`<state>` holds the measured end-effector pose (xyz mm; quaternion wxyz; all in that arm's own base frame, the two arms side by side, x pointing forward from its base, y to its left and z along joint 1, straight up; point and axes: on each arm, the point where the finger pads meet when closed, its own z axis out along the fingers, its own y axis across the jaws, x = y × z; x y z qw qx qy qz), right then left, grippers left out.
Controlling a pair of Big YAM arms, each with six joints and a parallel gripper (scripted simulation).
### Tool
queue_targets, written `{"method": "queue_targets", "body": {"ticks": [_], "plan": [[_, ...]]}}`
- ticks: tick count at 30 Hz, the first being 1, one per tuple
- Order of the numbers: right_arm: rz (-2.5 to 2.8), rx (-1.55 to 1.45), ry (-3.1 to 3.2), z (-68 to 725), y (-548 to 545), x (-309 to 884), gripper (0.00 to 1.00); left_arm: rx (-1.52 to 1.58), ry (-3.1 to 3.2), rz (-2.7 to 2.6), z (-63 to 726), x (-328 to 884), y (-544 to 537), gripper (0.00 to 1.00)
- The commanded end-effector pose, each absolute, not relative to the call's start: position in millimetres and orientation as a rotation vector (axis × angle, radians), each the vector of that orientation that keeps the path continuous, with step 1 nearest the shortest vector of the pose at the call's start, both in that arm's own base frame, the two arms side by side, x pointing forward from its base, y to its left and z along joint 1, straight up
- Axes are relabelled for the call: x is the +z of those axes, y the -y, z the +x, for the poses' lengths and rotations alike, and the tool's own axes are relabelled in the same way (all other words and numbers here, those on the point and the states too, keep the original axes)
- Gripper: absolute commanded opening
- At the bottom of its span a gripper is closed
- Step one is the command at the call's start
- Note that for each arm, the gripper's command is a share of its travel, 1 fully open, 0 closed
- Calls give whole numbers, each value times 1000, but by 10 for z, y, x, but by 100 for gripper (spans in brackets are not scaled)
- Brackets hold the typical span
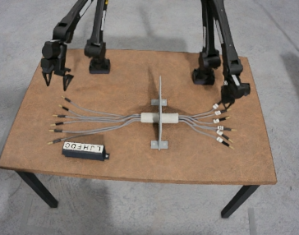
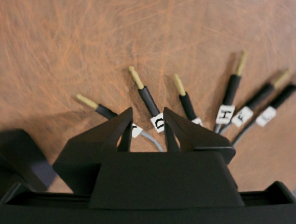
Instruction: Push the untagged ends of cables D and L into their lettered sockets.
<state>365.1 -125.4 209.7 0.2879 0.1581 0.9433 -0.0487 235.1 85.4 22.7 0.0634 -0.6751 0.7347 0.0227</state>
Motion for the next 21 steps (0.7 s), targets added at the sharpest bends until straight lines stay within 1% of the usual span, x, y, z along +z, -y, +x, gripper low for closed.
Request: {"method": "queue_targets", "body": {"ticks": [1,7,21], "plan": [[412,-135,-2478,3756,1285,2291,100,40,-1952,-2312,2520,292,-940,35],[412,-135,-2478,3756,1285,2291,100,4,-1766,-2557,2495,164,-894,35],[412,-135,-2478,3756,1285,2291,100,-23,-1786,-2562,2521,83,-873,35]]}}
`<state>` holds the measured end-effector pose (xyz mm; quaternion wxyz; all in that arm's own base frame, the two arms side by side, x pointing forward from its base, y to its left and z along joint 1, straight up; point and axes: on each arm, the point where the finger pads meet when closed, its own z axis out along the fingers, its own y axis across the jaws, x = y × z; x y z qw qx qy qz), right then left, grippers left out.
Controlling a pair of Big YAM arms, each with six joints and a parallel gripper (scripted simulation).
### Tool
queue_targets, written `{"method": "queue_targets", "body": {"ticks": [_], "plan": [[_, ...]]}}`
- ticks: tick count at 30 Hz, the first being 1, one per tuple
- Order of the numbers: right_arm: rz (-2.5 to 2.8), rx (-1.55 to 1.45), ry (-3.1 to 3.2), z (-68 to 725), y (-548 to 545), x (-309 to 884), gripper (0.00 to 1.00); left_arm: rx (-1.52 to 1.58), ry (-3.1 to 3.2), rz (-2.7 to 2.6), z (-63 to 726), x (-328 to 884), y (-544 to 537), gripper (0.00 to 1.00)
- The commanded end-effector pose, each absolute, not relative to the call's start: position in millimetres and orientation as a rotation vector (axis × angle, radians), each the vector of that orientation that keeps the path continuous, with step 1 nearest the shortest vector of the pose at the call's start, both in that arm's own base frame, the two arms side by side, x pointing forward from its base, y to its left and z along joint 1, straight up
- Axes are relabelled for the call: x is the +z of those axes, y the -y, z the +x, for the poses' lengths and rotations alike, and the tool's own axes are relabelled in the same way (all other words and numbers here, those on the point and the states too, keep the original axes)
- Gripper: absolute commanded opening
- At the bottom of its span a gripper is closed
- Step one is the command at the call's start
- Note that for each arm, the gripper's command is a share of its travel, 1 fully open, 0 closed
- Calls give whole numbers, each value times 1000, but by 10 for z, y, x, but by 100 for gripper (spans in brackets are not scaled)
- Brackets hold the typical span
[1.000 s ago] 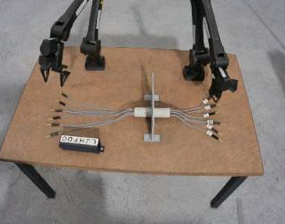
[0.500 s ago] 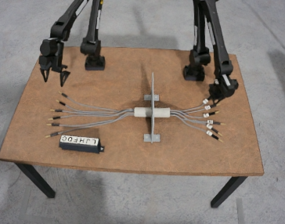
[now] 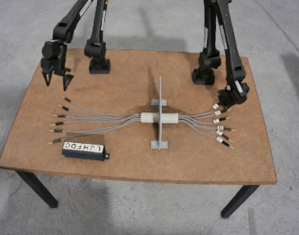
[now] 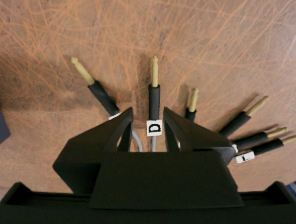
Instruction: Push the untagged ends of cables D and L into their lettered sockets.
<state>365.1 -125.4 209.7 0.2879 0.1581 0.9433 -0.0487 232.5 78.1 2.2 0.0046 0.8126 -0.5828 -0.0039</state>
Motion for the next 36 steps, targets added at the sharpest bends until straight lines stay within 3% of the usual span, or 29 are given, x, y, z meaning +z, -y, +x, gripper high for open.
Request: {"method": "queue_targets", "body": {"ticks": [1,28,29,36], "plan": [[412,-135,-2478,3756,1285,2291,100,23,1806,2593,2529,67,-877,35],[412,-135,-2478,3756,1285,2291,100,9,1797,2584,2471,-180,-863,35],[412,-135,-2478,3756,1285,2291,100,6,1810,2575,2476,-180,-839,26],[412,-135,-2478,3756,1285,2291,100,6,1810,2575,2476,-180,-839,19]]}}
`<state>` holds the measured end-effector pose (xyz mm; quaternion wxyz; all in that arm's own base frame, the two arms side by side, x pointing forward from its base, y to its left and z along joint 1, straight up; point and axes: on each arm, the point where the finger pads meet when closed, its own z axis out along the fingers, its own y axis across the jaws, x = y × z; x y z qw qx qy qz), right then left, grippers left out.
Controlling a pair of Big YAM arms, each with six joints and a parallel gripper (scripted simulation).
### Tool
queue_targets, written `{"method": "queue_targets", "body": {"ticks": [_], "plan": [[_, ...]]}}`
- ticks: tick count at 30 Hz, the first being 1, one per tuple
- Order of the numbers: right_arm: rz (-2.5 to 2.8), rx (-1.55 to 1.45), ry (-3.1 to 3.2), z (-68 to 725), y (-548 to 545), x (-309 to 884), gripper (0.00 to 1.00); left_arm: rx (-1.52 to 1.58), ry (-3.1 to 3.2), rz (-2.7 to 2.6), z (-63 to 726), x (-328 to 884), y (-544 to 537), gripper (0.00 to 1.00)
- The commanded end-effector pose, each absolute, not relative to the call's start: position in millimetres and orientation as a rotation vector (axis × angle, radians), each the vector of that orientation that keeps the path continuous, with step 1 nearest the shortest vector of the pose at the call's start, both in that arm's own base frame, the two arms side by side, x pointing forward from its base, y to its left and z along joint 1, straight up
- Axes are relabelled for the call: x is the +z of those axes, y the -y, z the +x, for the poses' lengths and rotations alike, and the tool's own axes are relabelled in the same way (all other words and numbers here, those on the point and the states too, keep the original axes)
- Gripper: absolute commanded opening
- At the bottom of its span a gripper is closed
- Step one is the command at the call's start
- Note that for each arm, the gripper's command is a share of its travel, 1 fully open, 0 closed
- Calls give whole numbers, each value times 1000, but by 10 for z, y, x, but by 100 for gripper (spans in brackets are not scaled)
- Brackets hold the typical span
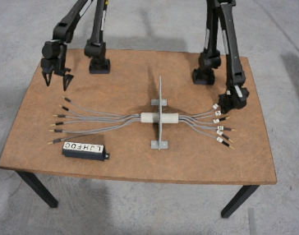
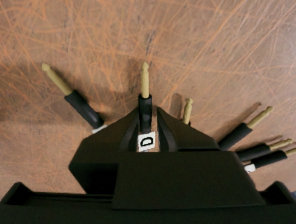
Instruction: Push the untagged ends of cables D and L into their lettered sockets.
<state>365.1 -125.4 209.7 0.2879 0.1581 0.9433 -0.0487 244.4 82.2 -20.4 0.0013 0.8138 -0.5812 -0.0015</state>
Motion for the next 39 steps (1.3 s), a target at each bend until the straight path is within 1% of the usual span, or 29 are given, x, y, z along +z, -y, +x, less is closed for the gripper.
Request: {"method": "queue_targets", "body": {"ticks": [1,4,12,13,14,21,24,39], "plan": [[412,-135,-2478,3756,1285,2291,100,6,1810,2575,2476,-180,-839,18],[412,-135,-2478,3756,1285,2291,100,6,1810,2575,2476,-180,-839,16],[412,-135,-2478,3756,1285,2291,100,6,1810,2575,2476,-180,-839,5],[412,-135,-2478,3756,1285,2291,100,6,1810,2575,2476,-180,-839,0],[412,-135,-2478,3756,1285,2291,100,6,1810,2575,2476,-180,-839,6],[412,-135,-2478,3756,1285,2291,100,6,1810,2575,2476,-180,-839,6],[412,-135,-2478,3756,1285,2291,100,40,1800,2633,2608,-85,-934,6],[412,-135,-2478,3756,1285,2291,100,16,1812,2612,2596,-135,-1081,6]]}}
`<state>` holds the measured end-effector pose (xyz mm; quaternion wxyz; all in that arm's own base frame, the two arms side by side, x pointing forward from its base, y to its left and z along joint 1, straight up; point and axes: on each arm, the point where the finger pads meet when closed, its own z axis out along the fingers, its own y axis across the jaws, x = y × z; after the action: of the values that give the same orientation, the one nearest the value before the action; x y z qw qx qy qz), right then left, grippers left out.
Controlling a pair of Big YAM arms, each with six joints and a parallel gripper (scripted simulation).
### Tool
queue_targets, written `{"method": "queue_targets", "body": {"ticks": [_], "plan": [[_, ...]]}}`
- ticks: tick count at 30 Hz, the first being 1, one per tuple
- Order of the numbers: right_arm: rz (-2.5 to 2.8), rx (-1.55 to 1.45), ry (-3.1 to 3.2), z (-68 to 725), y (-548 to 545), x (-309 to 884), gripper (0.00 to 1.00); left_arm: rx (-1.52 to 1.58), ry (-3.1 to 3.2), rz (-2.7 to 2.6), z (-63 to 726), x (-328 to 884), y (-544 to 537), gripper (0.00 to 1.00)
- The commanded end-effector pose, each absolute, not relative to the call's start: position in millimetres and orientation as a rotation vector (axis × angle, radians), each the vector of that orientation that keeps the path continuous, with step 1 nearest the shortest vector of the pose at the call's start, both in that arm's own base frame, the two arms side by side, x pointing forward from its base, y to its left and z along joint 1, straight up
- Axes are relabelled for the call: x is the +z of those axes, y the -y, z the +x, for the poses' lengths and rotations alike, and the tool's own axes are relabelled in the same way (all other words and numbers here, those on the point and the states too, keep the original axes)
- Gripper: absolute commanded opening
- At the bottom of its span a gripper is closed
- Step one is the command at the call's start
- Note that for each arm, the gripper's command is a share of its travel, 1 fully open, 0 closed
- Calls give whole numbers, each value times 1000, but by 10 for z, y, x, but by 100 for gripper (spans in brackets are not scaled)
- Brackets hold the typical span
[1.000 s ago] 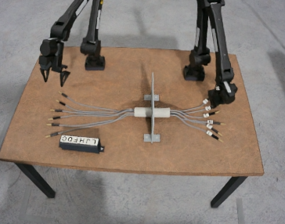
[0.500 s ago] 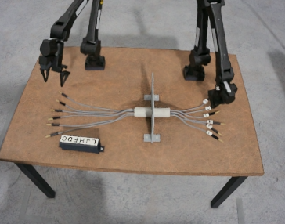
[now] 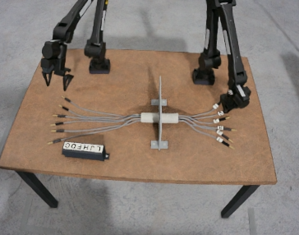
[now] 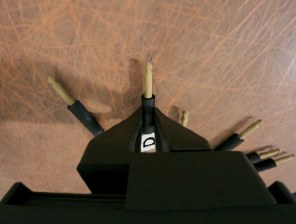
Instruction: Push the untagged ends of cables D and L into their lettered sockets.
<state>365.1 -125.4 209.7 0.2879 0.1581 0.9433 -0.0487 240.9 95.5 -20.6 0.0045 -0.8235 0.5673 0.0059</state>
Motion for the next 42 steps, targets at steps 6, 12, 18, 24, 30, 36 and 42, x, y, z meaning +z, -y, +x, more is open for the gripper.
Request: {"method": "queue_targets", "body": {"ticks": [6,12,18,24,30,36,42], "plan": [[412,-135,-2478,3756,1285,2291,100,-12,-1748,-2539,2628,-109,-1240,6],[412,-135,-2478,3756,1285,2291,100,-13,-1747,-2538,2629,-104,-1392,6],[412,-135,-2478,3756,1285,2291,100,-10,-1764,-2549,2592,-119,-1463,6],[412,-135,-2478,3756,1285,2291,100,-10,-1749,-2536,2620,-103,-1613,6],[412,-135,-2478,3756,1285,2291,100,-7,-1767,-2548,2581,-120,-1674,6],[412,-135,-2478,3756,1285,2291,100,-4,-1771,-2548,2574,-127,-1705,6],[412,-135,-2478,3756,1285,2291,100,-3,-1776,-2553,2559,-130,-1708,6]]}}
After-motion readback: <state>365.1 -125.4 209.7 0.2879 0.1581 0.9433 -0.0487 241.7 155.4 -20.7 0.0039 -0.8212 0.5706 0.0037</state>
